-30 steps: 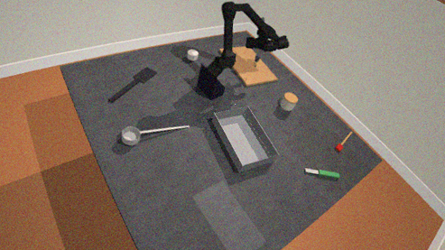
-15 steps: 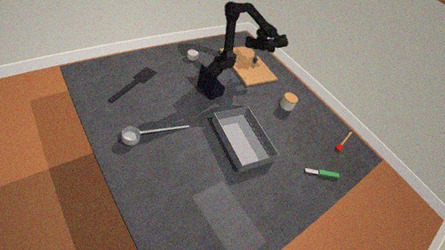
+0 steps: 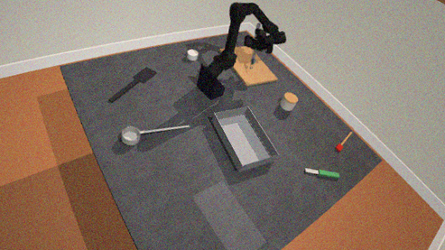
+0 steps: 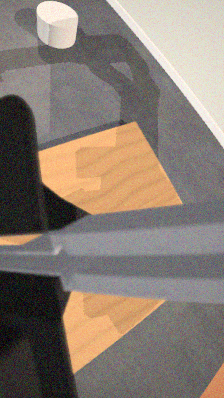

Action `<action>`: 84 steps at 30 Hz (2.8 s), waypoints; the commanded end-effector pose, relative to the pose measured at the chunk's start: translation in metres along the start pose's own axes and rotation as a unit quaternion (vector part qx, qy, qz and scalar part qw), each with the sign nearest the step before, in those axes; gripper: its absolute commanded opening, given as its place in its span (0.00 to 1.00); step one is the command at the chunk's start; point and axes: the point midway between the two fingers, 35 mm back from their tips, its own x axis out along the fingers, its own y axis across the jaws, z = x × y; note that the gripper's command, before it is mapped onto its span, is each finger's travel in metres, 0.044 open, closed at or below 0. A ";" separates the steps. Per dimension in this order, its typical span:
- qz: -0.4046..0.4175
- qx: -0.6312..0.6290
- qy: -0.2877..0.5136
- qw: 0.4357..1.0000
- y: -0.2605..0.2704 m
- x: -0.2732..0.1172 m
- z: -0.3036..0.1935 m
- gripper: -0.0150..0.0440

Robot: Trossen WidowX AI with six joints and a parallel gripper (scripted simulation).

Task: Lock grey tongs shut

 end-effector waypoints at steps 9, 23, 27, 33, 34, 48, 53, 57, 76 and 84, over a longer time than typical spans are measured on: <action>0.010 0.016 0.082 0.996 0.002 0.009 -0.001 0.00; 0.005 0.018 0.179 0.984 0.005 0.013 -0.003 0.00; 0.000 0.014 0.205 0.979 0.005 0.012 -0.002 0.00; -0.010 0.005 0.242 0.970 0.004 0.011 -0.001 0.00; -0.012 0.004 0.247 0.969 0.004 0.010 -0.001 0.00; -0.054 -0.028 0.319 0.946 -0.001 0.002 0.007 0.00; -0.074 -0.043 0.339 0.937 -0.004 -0.002 0.012 0.00; -0.085 -0.051 0.348 0.932 -0.006 -0.005 0.014 0.00; -0.085 -0.051 0.349 0.932 -0.009 0.010 0.006 0.00; -0.085 -0.051 0.349 0.932 -0.012 0.020 -0.001 0.00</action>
